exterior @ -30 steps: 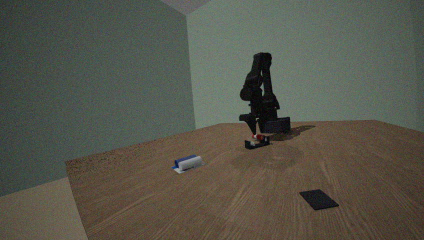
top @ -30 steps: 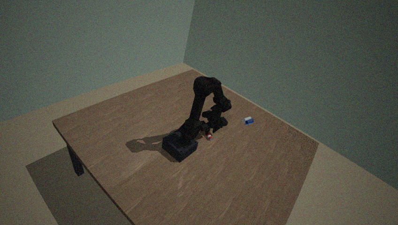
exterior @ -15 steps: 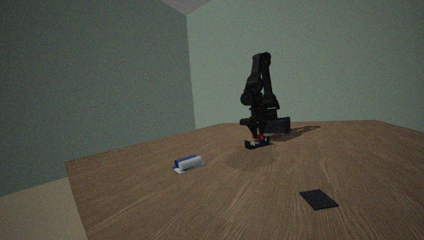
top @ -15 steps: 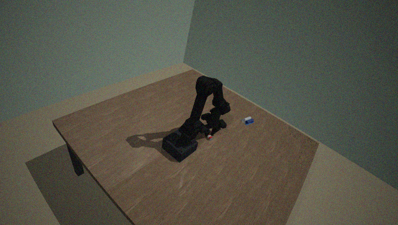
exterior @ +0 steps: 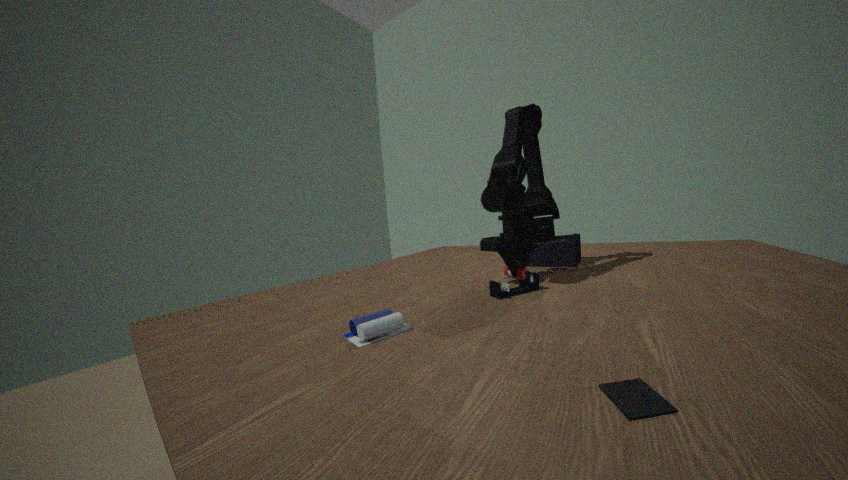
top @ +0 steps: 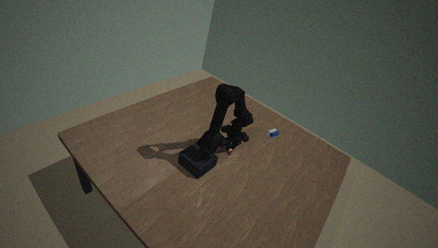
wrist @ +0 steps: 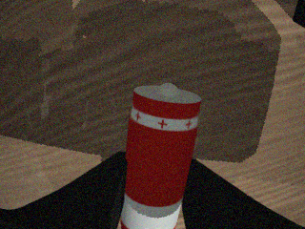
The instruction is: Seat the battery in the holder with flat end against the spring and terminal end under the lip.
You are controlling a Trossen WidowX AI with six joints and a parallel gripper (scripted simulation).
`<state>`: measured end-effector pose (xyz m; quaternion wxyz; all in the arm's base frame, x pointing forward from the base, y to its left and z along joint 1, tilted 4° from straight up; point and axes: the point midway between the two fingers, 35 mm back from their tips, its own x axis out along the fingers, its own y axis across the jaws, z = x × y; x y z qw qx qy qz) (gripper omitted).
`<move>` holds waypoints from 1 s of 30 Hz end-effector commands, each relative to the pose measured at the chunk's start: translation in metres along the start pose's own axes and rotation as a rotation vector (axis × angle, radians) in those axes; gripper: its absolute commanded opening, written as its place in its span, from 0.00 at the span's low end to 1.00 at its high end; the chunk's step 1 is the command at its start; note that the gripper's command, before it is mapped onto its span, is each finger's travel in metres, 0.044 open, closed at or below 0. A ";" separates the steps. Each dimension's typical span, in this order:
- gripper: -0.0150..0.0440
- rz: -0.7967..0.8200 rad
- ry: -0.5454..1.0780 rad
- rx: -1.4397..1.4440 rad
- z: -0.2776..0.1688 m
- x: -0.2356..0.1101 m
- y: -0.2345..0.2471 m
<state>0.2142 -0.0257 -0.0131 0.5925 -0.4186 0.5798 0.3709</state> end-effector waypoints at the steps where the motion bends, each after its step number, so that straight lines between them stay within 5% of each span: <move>1: 0.38 -0.011 0.001 -0.001 0.000 -0.021 -0.003; 11: 0.38 -0.011 0.001 -0.038 0.002 -0.048 -0.004; 30: 0.38 -0.014 0.000 -1.049 0.054 -0.073 -0.075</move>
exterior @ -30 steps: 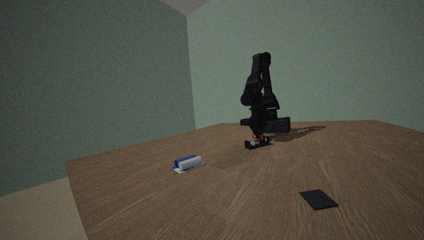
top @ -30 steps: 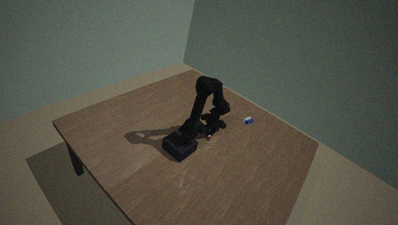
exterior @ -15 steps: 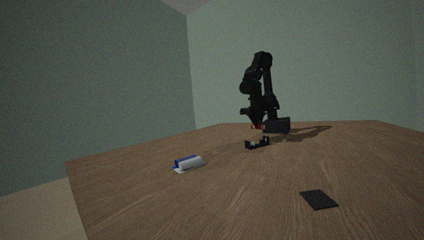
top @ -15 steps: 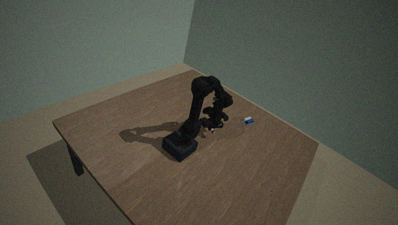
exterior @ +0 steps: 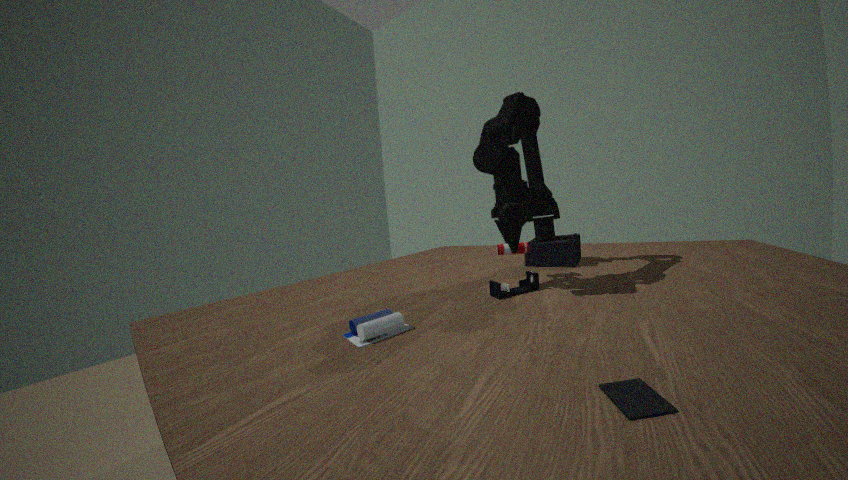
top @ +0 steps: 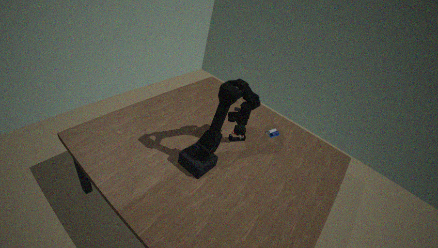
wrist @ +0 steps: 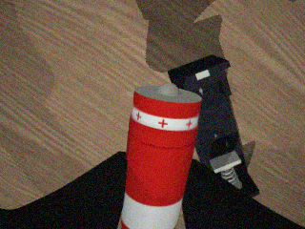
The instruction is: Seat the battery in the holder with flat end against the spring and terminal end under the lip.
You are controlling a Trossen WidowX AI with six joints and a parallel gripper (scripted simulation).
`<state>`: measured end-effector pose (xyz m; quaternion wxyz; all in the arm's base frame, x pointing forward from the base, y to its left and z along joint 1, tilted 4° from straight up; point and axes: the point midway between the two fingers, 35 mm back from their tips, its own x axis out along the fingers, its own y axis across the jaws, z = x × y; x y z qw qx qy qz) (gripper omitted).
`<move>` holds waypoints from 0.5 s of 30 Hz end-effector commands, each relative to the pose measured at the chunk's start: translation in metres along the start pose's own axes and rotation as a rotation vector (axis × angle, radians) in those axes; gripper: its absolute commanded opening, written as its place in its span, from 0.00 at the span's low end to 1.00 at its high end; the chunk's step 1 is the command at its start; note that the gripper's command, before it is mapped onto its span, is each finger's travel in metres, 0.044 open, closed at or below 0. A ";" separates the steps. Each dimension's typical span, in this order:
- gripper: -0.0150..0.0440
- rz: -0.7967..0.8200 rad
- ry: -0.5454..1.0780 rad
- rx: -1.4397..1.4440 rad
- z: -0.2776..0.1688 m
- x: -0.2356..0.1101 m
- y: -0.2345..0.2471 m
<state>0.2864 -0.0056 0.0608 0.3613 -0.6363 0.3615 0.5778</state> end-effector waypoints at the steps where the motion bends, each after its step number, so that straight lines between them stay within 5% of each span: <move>1: 0.38 0.004 -0.002 -0.221 -0.003 -0.002 -0.019; 7: 0.38 -0.002 -0.005 -0.501 -0.005 -0.005 -0.043; 15: 0.38 -0.005 -0.009 -0.511 -0.006 -0.005 -0.043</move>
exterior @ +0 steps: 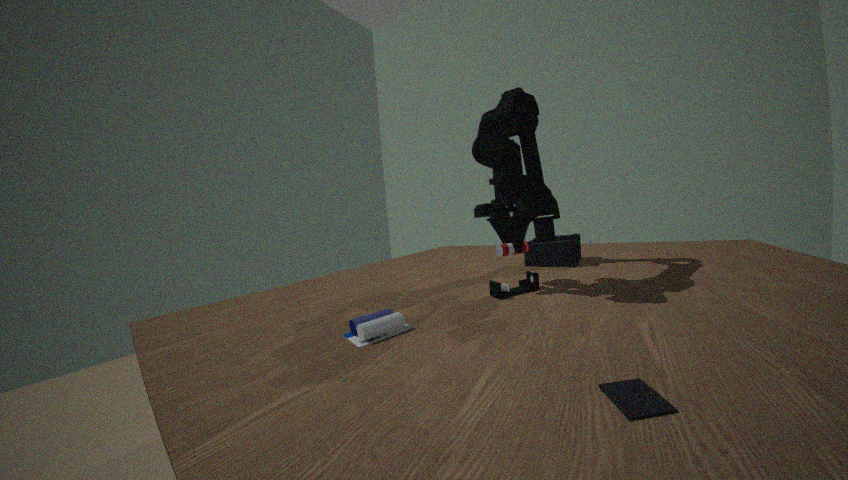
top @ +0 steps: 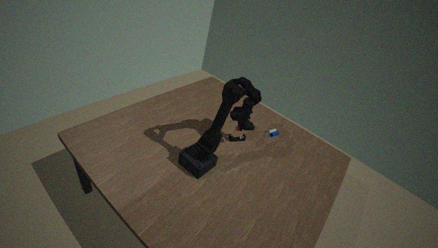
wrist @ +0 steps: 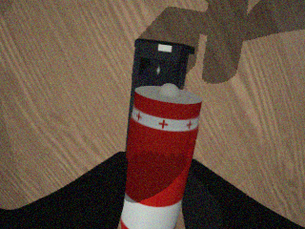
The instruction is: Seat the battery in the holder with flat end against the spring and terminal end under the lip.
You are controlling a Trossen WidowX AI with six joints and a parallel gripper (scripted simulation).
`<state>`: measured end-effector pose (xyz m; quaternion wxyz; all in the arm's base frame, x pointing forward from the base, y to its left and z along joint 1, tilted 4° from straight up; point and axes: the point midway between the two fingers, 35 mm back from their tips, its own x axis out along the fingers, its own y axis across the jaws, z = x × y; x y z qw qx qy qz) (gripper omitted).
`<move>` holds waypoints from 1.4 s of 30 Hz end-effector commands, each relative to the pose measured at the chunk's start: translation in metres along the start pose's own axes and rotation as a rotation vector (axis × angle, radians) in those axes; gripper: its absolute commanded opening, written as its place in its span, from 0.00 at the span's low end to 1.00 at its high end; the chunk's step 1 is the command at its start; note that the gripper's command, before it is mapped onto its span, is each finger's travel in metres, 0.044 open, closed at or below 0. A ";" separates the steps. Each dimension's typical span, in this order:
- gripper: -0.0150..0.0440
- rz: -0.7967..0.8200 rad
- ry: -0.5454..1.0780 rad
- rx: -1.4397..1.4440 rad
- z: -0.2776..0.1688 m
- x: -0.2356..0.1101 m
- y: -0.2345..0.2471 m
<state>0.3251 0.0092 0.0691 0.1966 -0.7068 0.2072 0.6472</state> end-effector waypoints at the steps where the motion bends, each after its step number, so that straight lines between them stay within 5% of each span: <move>1: 0.38 0.000 -0.018 -0.017 0.000 0.003 -0.002; 15: 0.38 0.003 -0.254 -0.001 0.006 0.039 -0.001; 42: 0.38 0.012 -0.424 -0.002 0.000 0.051 -0.001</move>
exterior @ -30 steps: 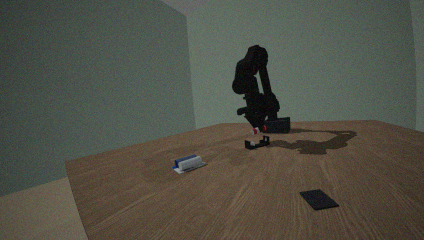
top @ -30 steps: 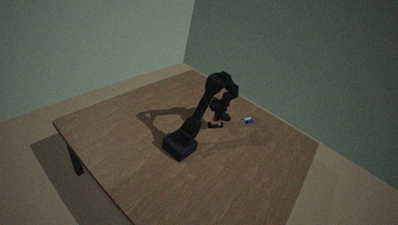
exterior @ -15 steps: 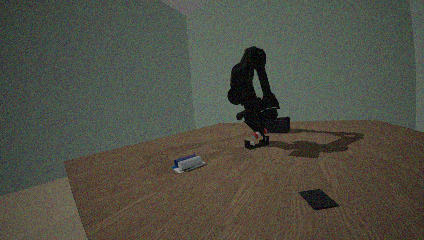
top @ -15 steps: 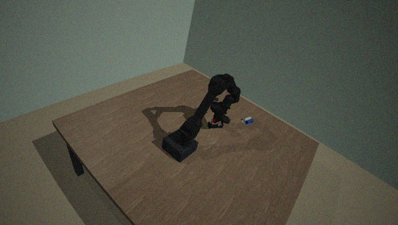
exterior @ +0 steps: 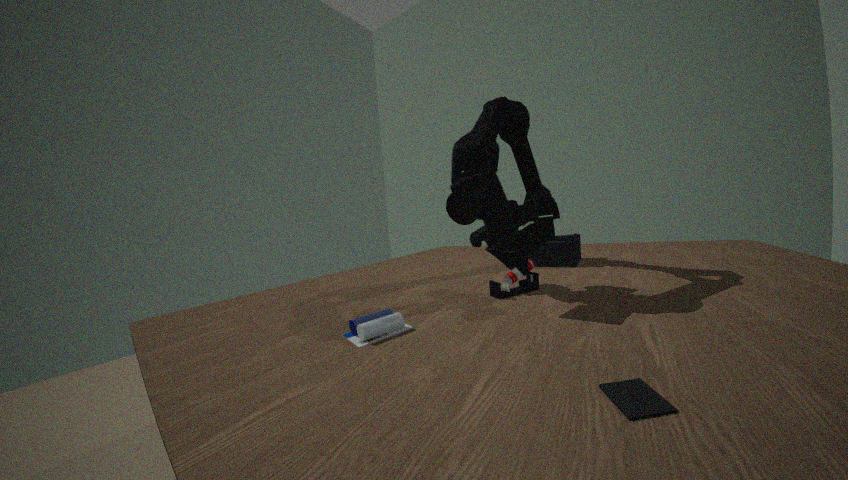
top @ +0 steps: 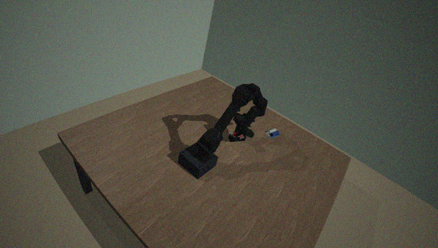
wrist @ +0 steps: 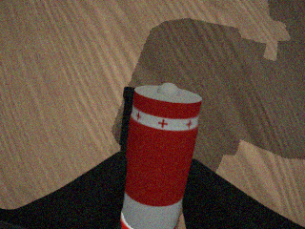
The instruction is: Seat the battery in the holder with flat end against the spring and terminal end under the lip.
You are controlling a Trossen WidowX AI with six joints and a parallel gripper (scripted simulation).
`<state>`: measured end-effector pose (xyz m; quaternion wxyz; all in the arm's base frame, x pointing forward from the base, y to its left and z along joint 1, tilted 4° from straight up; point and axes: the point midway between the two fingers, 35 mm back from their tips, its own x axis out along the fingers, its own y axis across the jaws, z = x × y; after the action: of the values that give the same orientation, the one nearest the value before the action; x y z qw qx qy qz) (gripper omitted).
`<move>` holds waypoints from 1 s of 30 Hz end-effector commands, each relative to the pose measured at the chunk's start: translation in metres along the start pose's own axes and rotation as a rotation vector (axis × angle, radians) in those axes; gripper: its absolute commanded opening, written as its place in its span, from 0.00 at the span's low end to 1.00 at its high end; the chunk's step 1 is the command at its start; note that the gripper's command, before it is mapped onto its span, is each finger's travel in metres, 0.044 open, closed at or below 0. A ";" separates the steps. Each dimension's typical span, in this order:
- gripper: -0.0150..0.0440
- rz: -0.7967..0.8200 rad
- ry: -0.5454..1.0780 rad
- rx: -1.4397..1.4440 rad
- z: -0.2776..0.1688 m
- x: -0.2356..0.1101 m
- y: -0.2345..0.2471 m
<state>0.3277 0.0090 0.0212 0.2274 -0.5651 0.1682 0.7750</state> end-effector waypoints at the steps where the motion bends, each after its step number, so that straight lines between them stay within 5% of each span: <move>1: 0.38 -0.002 -0.036 0.001 -0.003 0.003 0.000; 30: 0.38 -0.001 -0.130 0.003 -0.017 0.005 0.000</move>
<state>0.3371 0.0022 0.0134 0.2387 -0.5149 0.1552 0.8086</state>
